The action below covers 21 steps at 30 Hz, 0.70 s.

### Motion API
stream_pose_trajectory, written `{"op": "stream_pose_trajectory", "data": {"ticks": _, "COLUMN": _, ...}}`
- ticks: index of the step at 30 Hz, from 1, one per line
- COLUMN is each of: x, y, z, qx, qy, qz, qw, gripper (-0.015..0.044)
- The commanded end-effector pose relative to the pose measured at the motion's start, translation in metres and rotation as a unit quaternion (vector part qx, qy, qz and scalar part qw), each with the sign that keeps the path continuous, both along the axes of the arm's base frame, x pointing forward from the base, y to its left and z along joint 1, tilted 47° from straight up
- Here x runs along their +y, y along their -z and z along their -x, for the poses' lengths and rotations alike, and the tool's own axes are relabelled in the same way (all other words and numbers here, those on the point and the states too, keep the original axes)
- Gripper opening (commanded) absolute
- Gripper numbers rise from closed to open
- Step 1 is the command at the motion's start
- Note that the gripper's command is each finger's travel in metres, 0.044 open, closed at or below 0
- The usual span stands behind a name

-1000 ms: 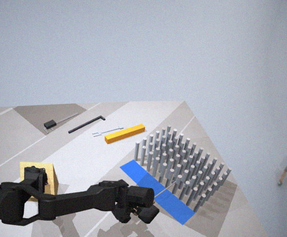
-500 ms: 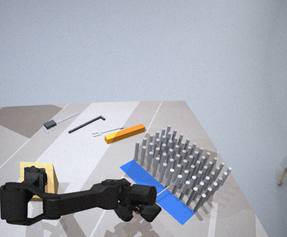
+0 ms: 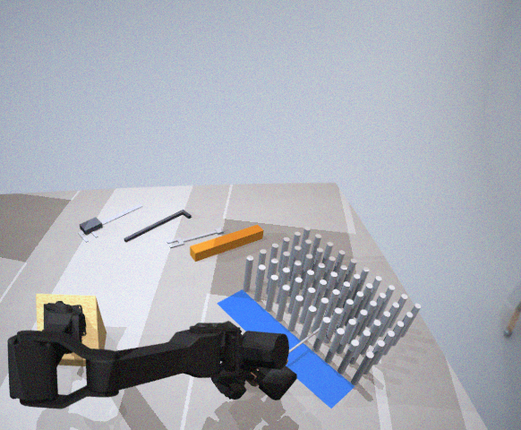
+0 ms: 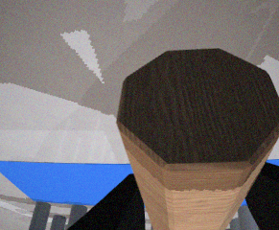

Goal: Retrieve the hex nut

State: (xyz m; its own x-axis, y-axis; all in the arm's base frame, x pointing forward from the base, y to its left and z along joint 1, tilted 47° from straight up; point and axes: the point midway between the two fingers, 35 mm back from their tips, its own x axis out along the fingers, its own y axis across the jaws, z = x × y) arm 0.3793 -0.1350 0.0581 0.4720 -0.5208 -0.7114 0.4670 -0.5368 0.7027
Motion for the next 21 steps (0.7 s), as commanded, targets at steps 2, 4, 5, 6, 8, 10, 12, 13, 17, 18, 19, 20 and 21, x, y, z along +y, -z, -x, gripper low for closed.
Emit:
{"op": "stream_pose_trajectory", "data": {"ticks": 2, "x": 0.001, "y": -0.002, "z": -0.007, "qx": -0.007, "qy": 0.000, "qz": 0.000, "qw": 1.000, "gripper": 0.0000}}
{"op": "stream_pose_trajectory", "data": {"ticks": 4, "x": 0.002, "y": -0.002, "z": -0.009, "qx": -0.007, "qy": 0.000, "qz": 0.000, "qw": 1.000, "gripper": 0.0000}}
{"op": "stream_pose_trajectory", "data": {"ticks": 5, "x": 0.002, "y": -0.002, "z": -0.009, "qx": -0.007, "qy": 0.000, "qz": 0.000, "qw": 1.000, "gripper": 0.0000}}
{"op": "stream_pose_trajectory", "data": {"ticks": 6, "x": 0.002, "y": -0.001, "z": -0.010, "qx": -0.007, "qy": 0.000, "qz": 0.000, "qw": 1.000, "gripper": 0.0000}}
{"op": "stream_pose_trajectory", "data": {"ticks": 8, "x": 0.002, "y": -0.001, "z": -0.011, "qx": -0.008, "qy": 0.000, "qz": 0.000, "qw": 1.000, "gripper": 0.0000}}
{"op": "stream_pose_trajectory", "data": {"ticks": 10, "x": 0.003, "y": 0.000, "z": -0.012, "qx": -0.008, "qy": 0.000, "qz": 0.000, "qw": 1.000, "gripper": 0.0000}}
{"op": "stream_pose_trajectory", "data": {"ticks": 12, "x": 0.003, "y": 0.000, "z": -0.013, "qx": -0.008, "qy": 0.000, "qz": 0.000, "qw": 1.000, "gripper": 0.0000}}
{"op": "stream_pose_trajectory", "data": {"ticks": 13, "x": 0.003, "y": 0.000, "z": -0.014, "qx": -0.008, "qy": 0.000, "qz": 0.000, "qw": 1.000, "gripper": 0.0000}}
{"op": "stream_pose_trajectory", "data": {"ticks": 17, "x": 0.004, "y": 0.001, "z": -0.016, "qx": -0.008, "qy": 0.000, "qz": 0.000, "qw": 1.000, "gripper": 0.0000}}
{"op": "stream_pose_trajectory", "data": {"ticks": 18, "x": 0.004, "y": 0.002, "z": -0.017, "qx": -0.008, "qy": 0.000, "qz": 0.000, "qw": 1.000, "gripper": 0.0000}}
{"op": "stream_pose_trajectory", "data": {"ticks": 19, "x": 0.004, "y": 0.002, "z": -0.017, "qx": -0.008, "qy": 0.000, "qz": 0.000, "qw": 1.000, "gripper": 0.0000}}
{"op": "stream_pose_trajectory", "data": {"ticks": 20, "x": 0.005, "y": 0.002, "z": -0.018, "qx": -0.008, "qy": 0.000, "qz": 0.000, "qw": 1.000, "gripper": 0.0000}}
{"op": "stream_pose_trajectory", "data": {"ticks": 21, "x": 0.005, "y": 0.002, "z": -0.019, "qx": -0.008, "qy": 0.000, "qz": 0.000, "qw": 1.000, "gripper": 0.0000}}
